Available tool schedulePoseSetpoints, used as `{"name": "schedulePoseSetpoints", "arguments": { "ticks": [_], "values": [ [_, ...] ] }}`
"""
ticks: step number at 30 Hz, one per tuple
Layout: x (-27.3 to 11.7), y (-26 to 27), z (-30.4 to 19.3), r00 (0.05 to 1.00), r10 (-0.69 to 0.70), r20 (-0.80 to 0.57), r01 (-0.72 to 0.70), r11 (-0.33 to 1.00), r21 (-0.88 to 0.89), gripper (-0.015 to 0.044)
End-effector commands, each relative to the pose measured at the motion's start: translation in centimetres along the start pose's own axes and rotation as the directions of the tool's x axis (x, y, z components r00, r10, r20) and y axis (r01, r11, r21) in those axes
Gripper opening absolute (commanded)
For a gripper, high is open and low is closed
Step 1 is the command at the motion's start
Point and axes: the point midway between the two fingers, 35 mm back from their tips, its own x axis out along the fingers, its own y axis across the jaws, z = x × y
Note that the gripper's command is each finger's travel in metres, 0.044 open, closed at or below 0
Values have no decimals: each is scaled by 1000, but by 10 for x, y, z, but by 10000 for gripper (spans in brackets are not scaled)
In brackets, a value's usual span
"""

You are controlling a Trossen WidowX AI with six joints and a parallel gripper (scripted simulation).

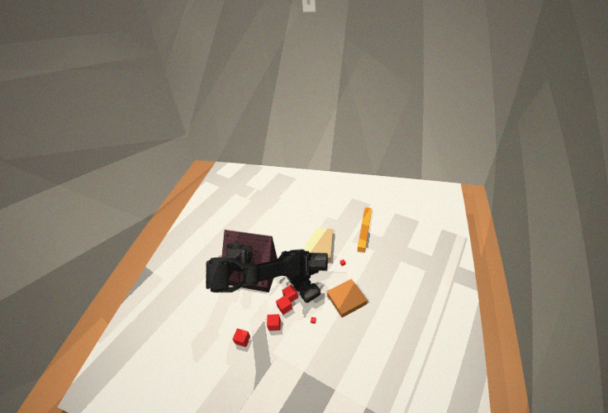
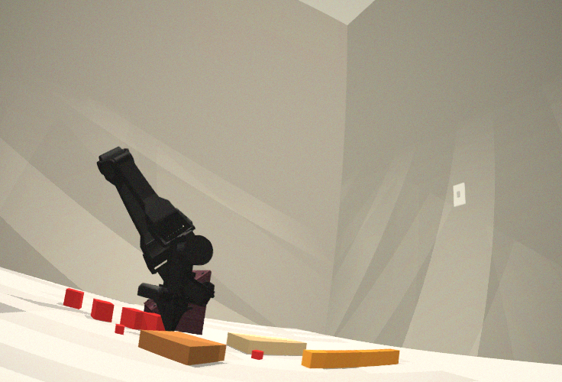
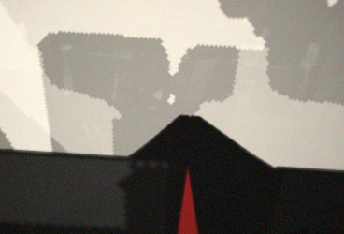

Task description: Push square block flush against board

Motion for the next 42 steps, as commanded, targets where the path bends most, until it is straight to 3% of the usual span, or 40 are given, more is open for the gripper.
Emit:
{"name": "schedulePoseSetpoints", "arguments": {
  "ticks": [1, 24, 30, 36, 42],
  "values": [
    [-1, -1, 7, 1000, -5, -1, 5, 1000, -1, 0],
    [-1, 1, 41, 1000, -6, 0, 6, 1000, 0, 0],
    [-54, 1, 36, 1000, -5, -1, 5, 1000, 0, 0],
    [-52, 0, 39, 1000, -13, 2, 13, 1000, -10, 0],
    [-64, 26, 88, 999, -7, 36, 14, 983, -184, 0]
  ]
}}
